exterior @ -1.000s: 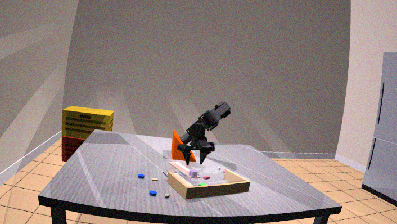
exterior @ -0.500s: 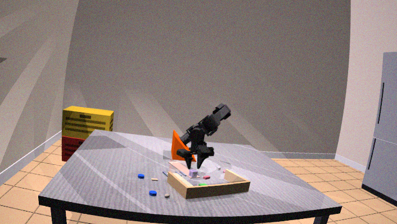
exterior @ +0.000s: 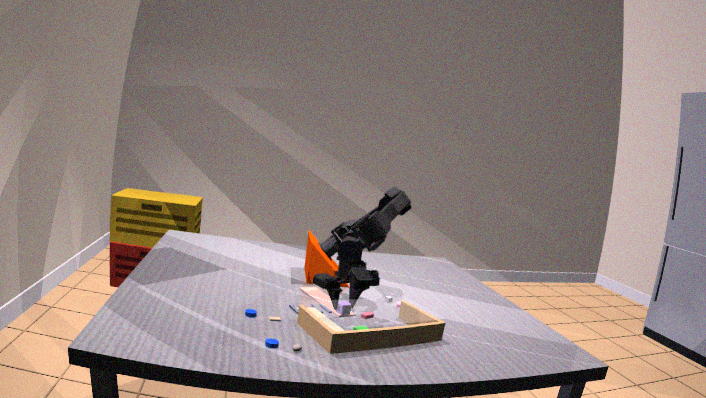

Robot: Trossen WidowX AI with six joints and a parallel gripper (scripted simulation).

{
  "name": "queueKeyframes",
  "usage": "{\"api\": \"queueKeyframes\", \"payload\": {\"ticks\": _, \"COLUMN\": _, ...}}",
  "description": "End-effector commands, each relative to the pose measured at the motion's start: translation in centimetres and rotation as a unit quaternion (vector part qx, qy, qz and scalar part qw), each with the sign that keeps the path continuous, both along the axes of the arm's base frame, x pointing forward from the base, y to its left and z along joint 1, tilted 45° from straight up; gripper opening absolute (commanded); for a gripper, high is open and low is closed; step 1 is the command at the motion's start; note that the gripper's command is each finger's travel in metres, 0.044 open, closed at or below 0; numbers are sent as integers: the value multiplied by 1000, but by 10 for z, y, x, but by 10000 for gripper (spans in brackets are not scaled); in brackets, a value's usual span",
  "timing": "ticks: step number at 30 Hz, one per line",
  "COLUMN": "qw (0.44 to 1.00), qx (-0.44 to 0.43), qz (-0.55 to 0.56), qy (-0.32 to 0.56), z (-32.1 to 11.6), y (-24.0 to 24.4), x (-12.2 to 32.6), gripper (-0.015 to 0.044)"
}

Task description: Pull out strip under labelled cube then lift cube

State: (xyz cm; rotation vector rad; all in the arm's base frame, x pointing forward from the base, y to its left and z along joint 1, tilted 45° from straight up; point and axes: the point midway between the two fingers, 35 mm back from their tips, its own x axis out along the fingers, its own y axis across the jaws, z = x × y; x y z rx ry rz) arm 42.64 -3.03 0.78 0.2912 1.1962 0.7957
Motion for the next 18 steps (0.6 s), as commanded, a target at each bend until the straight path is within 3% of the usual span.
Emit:
{"api": "queueKeyframes", "payload": {"ticks": 1, "qw": 1000, "qx": 3, "qz": -1, "qy": 4, "z": -5, "y": 6, "x": 0, "gripper": 250}}
{"api": "queueKeyframes", "payload": {"ticks": 5, "qw": 1000, "qx": 3, "qz": -1, "qy": 4, "z": -6, "y": 6, "x": 0, "gripper": 250}}
{"api": "queueKeyframes", "payload": {"ticks": 9, "qw": 1000, "qx": 0, "qz": 1, "qy": 1, "z": -4, "y": 4, "x": 0, "gripper": 145}}
{"api": "queueKeyframes", "payload": {"ticks": 18, "qw": 1000, "qx": 0, "qz": 1, "qy": 1, "z": -4, "y": 4, "x": 0, "gripper": 65}}
